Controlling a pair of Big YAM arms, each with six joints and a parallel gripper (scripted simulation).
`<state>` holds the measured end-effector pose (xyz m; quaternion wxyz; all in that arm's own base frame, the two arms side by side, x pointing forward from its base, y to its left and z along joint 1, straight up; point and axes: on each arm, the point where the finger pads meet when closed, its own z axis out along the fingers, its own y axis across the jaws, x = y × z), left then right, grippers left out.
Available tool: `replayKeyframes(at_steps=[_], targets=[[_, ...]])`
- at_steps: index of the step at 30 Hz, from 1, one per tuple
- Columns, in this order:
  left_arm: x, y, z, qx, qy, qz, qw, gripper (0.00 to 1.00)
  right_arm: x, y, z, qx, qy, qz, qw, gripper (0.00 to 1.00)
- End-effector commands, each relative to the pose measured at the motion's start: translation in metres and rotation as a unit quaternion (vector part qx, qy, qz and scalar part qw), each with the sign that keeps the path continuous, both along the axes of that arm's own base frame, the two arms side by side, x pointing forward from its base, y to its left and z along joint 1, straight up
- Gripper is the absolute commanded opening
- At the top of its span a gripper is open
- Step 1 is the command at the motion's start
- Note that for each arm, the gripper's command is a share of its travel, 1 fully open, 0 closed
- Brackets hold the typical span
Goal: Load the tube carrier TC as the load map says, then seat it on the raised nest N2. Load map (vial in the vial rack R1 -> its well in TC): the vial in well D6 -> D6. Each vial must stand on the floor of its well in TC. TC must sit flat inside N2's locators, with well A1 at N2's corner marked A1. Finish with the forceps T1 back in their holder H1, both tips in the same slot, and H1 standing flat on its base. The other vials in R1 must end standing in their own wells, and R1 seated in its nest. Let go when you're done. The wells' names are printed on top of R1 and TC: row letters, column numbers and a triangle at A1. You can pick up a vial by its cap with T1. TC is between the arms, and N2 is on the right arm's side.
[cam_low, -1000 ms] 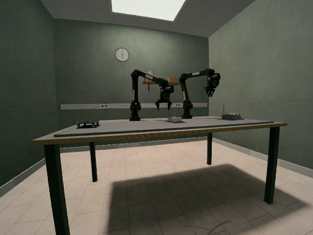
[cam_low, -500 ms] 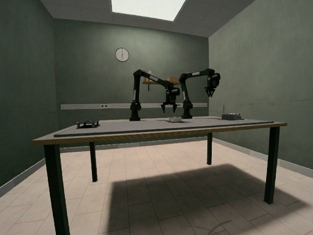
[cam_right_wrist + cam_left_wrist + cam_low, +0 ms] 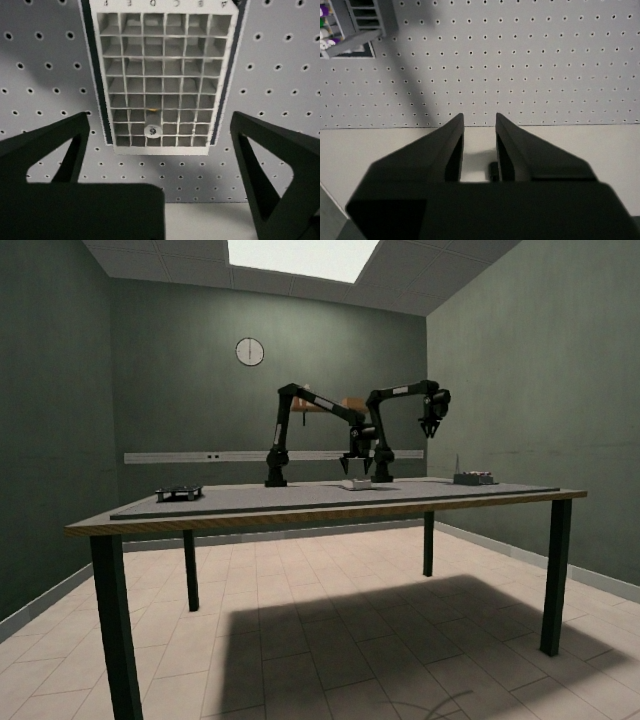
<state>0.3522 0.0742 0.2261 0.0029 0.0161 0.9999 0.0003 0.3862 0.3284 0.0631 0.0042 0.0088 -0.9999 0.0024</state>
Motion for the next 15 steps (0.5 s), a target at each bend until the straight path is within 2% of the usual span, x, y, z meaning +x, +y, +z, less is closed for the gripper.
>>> replayKeyframes(at_steps=[1, 4, 6, 7, 9, 12, 15], targets=[[0.008, 0.002, 0.012, 0.003, -0.015, 0.008, 1.0, 0.24, 0.029, 0.008, 0.037, 0.03, -0.038, -0.021, 0.999, 1.0], [0.008, 0.002, 0.012, 0.003, -0.015, 0.008, 1.0, 0.24, 0.029, 0.008, 0.037, 0.03, -0.038, -0.021, 0.999, 1.0], [0.008, 0.002, 0.012, 0.003, -0.015, 0.008, 1.0, 0.24, 0.027, 0.008, 0.019, 0.018, -0.024, -0.018, 0.999, 1.0], [0.008, 0.002, 0.012, 0.003, -0.015, 0.008, 1.0, 0.24, 0.015, 0.005, 0.017, 0.014, -0.018, -0.01, 1.0, 1.0], [0.008, 0.002, 0.012, 0.003, -0.015, 0.008, 1.0, 0.24, 0.016, 0.013, 0.012, 0.012, -0.017, -0.007, 1.0, 1.0], [0.008, 0.002, 0.012, 0.003, -0.015, 0.008, 1.0, 0.24, 0.015, 0.005, 0.017, 0.014, -0.018, -0.01, 1.0, 1.0], [0.008, 0.002, 0.012, 0.003, -0.015, 0.008, 1.0, 0.24, 0.004, 0.003, -0.008, 0.001, -0.004, -0.008, 1.0, 1.0]])
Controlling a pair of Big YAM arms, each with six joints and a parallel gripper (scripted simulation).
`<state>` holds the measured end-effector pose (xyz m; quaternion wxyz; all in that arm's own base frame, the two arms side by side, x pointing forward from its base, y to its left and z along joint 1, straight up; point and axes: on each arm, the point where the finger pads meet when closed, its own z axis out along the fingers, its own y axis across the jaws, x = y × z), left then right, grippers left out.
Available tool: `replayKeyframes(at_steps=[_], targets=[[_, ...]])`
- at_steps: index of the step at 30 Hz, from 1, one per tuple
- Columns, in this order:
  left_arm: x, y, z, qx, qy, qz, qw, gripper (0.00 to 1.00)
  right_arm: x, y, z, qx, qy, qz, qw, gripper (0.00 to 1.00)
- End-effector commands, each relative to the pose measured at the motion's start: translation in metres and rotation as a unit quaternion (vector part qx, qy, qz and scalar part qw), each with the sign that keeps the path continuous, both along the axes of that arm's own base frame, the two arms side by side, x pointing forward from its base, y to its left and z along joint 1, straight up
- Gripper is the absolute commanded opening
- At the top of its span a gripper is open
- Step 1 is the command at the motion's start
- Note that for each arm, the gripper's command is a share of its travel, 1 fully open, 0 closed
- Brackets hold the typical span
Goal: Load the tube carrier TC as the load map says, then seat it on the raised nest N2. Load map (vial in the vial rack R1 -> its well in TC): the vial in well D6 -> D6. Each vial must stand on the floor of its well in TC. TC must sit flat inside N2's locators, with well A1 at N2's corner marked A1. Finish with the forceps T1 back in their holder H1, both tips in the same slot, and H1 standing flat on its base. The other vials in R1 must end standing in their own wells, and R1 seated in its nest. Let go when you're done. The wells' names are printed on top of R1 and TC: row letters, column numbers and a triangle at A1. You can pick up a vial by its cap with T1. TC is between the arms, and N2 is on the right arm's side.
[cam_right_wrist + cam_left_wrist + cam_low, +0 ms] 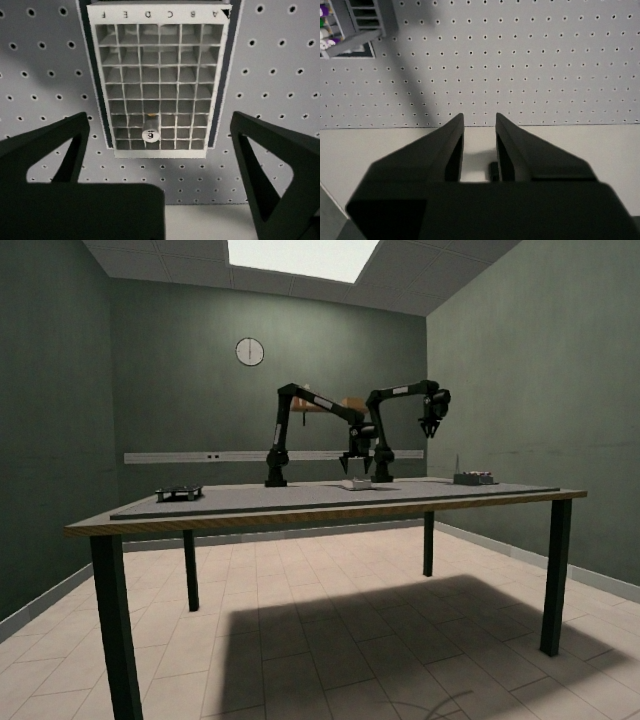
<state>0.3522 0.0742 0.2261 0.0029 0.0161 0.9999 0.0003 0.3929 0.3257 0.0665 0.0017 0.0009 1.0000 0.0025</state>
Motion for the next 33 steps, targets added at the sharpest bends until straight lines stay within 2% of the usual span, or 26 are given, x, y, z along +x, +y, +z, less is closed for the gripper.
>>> replayKeyframes(at_steps=[1, 17, 19, 20, 22, 30, 33], targets=[[0.008, 0.002, 0.012, 0.003, -0.015, 0.008, 1.0, 0.24, -0.003, 0.006, -0.012, -0.004, 0.002, 0.002, 1.0, 1.0], [0.008, 0.002, 0.012, 0.003, -0.015, 0.008, 1.0, 0.24, 0.002, -0.004, -0.037, -0.004, 0.002, -0.002, 1.0, 1.0], [0.008, 0.002, 0.012, 0.003, -0.015, 0.008, 1.0, 0.24, 0.002, -0.004, -0.037, -0.004, 0.002, -0.002, 1.0, 1.0], [0.008, 0.002, 0.012, 0.003, -0.015, 0.008, 1.0, 0.24, 0.003, -0.001, -0.026, 0.005, -0.008, -0.001, 1.0, 1.0], [0.008, 0.002, 0.012, 0.003, -0.015, 0.008, 1.0, 0.24, 0.002, -0.003, -0.042, -0.004, 0.002, -0.001, 1.0, 1.0], [0.008, 0.002, 0.012, 0.003, -0.015, 0.008, 1.0, 0.24, 0.001, -0.004, -0.055, -0.004, 0.002, -0.001, 1.0, 1.0], [0.008, 0.002, 0.012, 0.003, -0.015, 0.008, 1.0, 0.24, 0.002, -0.003, -0.045, 0.001, -0.004, -0.001, 1.0, 1.0]])
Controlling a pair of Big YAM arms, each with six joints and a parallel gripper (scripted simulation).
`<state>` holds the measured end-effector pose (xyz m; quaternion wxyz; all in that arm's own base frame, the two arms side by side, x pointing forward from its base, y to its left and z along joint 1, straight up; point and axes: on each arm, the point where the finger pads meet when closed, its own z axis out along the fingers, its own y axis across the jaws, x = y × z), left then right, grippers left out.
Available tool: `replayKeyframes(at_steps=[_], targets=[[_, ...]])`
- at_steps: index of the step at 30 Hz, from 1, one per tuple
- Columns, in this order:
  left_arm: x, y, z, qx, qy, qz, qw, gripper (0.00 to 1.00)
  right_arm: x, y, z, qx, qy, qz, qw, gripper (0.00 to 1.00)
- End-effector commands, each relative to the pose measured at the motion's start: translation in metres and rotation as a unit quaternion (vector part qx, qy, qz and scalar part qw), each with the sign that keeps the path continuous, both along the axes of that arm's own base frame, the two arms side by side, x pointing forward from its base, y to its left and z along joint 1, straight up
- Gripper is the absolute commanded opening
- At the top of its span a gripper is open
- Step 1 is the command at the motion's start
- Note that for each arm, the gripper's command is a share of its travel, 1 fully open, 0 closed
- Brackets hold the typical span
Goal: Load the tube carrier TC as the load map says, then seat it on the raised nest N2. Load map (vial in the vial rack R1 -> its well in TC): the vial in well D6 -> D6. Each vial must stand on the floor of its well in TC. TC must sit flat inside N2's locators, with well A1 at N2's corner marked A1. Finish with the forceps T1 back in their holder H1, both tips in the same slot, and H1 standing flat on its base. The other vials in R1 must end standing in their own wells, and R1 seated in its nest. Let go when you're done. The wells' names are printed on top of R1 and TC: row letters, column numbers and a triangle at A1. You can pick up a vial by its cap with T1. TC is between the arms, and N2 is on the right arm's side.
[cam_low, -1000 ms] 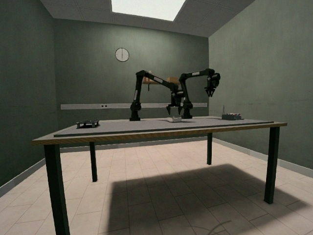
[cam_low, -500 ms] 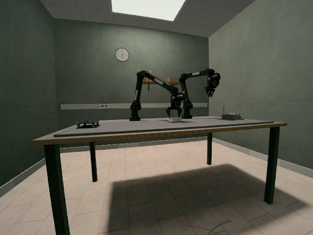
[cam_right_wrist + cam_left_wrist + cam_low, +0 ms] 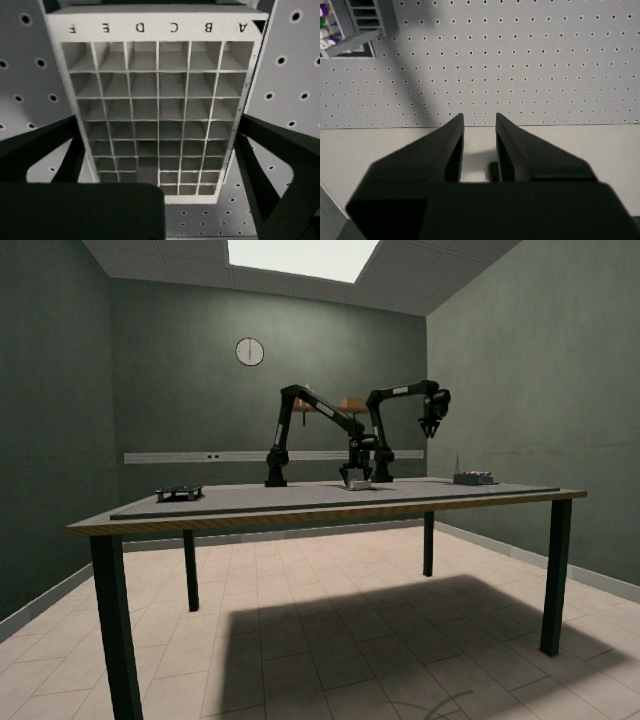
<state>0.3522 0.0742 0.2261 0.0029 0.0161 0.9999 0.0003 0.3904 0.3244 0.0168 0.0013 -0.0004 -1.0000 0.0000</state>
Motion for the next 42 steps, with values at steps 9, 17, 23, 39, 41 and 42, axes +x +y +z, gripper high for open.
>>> replayKeyframes(at_steps=[9, 17, 23, 39, 41, 42], targets=[[0.008, 0.002, 0.012, 0.003, -0.015, 0.008, 1.0, 0.24, 0.018, 0.01, 0.013, 0.011, -0.016, -0.002, 1.0, 1.0], [0.008, 0.002, 0.012, 0.003, -0.015, 0.008, 1.0, 0.24, 0.021, 0.011, 0.013, 0.011, -0.016, -0.002, 1.0, 1.0], [0.008, 0.002, 0.012, 0.003, -0.015, 0.008, 1.0, 0.24, 0.021, 0.011, 0.011, 0.009, -0.013, -0.002, 1.0, 1.0], [0.008, 0.002, 0.012, 0.003, -0.015, 0.008, 1.0, 0.24, 0.022, 0.012, 0.017, 0.013, -0.019, -0.001, 1.0, 1.0], [0.008, 0.002, 0.012, 0.003, -0.015, 0.008, 1.0, 0.24, 0.013, 0.009, 0.013, 0.011, -0.014, 0.0, 1.0, 0.97], [0.008, 0.002, 0.012, 0.003, -0.015, 0.008, 1.0, 0.24, 0.013, 0.009, 0.013, 0.011, -0.014, 0.0, 1.0, 0.94]])
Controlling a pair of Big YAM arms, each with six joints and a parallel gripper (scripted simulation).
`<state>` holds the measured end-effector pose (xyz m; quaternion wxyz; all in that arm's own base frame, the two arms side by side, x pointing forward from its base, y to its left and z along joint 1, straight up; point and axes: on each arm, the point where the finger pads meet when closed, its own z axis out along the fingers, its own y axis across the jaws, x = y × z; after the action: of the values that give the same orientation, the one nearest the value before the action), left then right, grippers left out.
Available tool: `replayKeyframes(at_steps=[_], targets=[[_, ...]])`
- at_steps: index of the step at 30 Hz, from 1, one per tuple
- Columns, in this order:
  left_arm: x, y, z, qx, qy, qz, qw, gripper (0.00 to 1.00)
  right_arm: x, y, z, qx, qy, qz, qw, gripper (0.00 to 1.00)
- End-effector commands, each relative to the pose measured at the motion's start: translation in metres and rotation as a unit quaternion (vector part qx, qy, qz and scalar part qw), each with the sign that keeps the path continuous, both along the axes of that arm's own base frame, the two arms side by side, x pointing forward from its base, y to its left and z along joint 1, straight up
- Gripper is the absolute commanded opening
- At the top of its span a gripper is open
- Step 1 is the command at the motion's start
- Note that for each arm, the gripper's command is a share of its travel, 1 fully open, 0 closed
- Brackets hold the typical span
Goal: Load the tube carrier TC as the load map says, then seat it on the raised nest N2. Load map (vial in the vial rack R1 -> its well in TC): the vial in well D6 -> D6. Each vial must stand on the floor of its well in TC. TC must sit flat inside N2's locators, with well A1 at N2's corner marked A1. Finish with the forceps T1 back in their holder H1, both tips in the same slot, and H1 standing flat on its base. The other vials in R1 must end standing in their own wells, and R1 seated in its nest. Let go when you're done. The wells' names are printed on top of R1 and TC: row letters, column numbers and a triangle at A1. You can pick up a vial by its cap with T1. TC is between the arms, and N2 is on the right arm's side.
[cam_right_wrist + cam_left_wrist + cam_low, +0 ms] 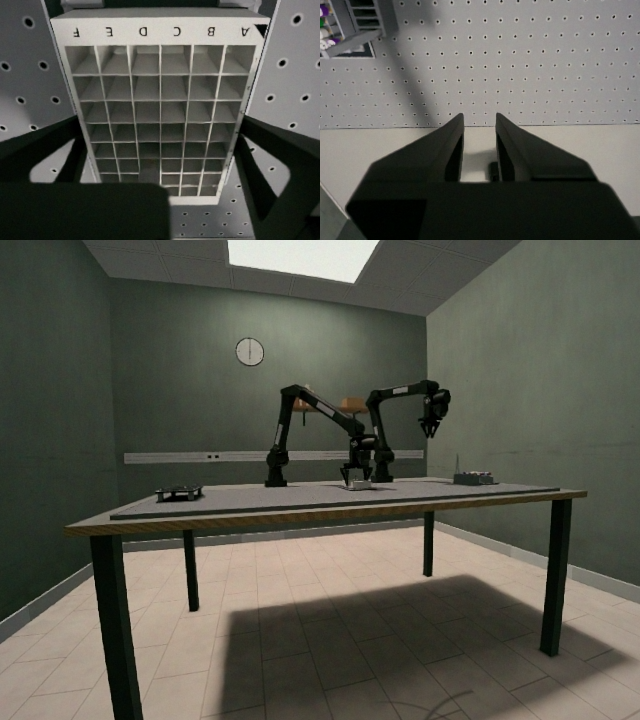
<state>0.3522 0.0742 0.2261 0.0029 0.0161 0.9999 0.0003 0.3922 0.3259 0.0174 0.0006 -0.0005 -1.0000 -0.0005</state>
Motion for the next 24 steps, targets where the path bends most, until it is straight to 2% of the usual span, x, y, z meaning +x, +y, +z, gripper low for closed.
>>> replayKeyframes(at_steps=[1, 20, 24], targets=[[0.0075, 0.0023, 0.0118, 0.003, -0.015, 0.008, 1.0, 0.24, 0.0112, 0.0077, 0.0121, 0.01, -0.014, 0.0, 1.0, 0.94], [0.0075, 0.0023, 0.0118, 0.003, -0.015, 0.008, 1.0, 0.24, 0.0112, 0.0077, 0.0121, 0.01, -0.014, 0.0, 1.0, 0.87], [0.0075, 0.0023, 0.0118, 0.003, -0.015, 0.008, 1.0, 0.24, 0.0112, 0.0077, 0.0121, 0.01, -0.014, 0.0, 1.0, 0.75]])
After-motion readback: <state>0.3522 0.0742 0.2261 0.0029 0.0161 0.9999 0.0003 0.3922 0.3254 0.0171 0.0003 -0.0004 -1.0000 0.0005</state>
